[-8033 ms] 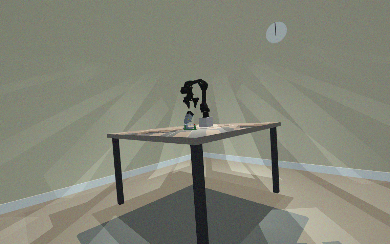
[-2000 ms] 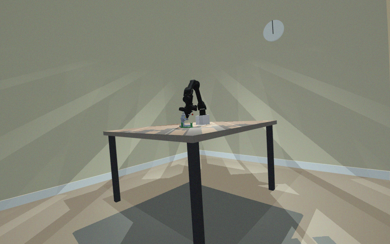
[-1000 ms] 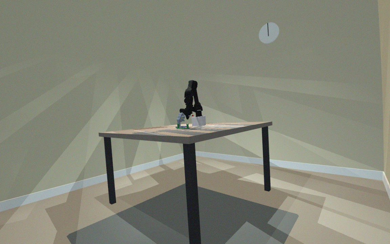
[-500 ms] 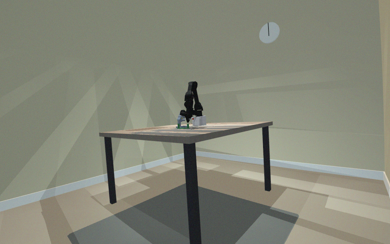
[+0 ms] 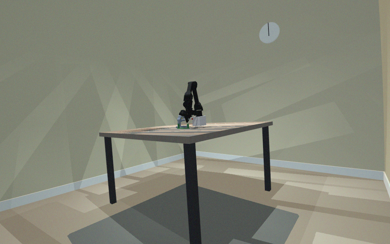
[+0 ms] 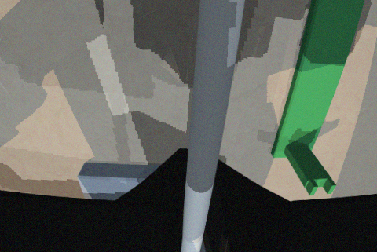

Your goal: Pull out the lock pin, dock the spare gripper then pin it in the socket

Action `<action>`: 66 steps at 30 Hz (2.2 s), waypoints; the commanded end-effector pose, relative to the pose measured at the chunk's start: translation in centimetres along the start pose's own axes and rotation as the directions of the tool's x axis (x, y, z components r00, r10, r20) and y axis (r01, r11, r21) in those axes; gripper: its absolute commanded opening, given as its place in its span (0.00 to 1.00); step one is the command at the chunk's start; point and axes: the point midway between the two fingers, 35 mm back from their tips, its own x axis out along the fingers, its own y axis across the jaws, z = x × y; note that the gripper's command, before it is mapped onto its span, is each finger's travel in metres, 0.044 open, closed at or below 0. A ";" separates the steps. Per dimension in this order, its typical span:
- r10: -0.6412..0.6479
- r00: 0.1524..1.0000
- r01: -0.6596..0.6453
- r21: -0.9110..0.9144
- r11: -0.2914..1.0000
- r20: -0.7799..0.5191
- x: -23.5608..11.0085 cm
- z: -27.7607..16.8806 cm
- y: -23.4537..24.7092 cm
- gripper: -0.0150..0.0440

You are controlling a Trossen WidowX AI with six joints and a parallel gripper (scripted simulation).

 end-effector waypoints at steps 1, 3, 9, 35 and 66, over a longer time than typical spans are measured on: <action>-0.001 1.000 0.001 -0.003 1.000 0.002 0.1 -0.2 0.0 0.25; -0.001 1.000 0.001 -0.003 1.000 0.002 0.2 -0.4 0.1 0.25; -0.001 1.000 0.001 -0.004 1.000 0.002 0.2 -0.8 0.0 0.25; 0.003 1.000 -0.003 -0.005 1.000 0.003 0.7 -2.7 -0.1 0.25; 0.007 1.000 -0.007 -0.006 1.000 0.003 1.3 -4.9 -0.1 0.25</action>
